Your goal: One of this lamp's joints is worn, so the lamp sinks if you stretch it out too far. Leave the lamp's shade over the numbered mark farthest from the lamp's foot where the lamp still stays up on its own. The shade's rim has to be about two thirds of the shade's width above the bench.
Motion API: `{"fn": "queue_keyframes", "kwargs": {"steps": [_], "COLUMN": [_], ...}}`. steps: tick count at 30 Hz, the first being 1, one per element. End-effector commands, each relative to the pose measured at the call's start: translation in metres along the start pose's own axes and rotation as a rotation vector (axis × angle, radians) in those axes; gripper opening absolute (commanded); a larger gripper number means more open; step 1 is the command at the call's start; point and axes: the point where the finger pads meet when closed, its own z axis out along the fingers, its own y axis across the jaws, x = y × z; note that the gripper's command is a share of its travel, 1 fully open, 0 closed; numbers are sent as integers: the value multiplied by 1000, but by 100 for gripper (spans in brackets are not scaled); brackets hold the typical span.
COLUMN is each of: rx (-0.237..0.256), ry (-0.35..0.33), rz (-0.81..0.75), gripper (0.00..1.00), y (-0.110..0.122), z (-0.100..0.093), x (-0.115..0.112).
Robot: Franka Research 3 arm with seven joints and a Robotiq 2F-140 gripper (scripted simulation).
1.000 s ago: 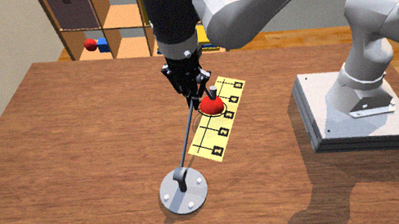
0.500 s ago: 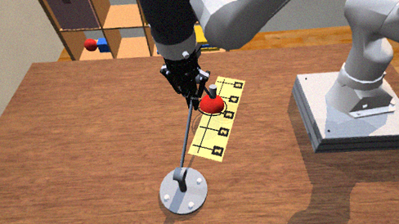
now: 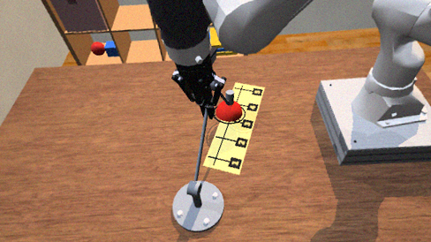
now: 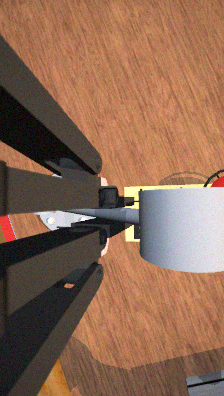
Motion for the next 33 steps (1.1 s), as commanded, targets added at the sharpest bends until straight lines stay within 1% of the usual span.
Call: {"fn": "queue_keyframes", "kwargs": {"steps": [1, 12, 33], "rx": [16, 26, 16], "ry": [-31, -49, -30], "rz": [-9, -12, -7], "gripper": [10, 10, 10], "y": [0, 1, 1], "z": [-15, -24, -26], "x": [-14, -22, -25]}}
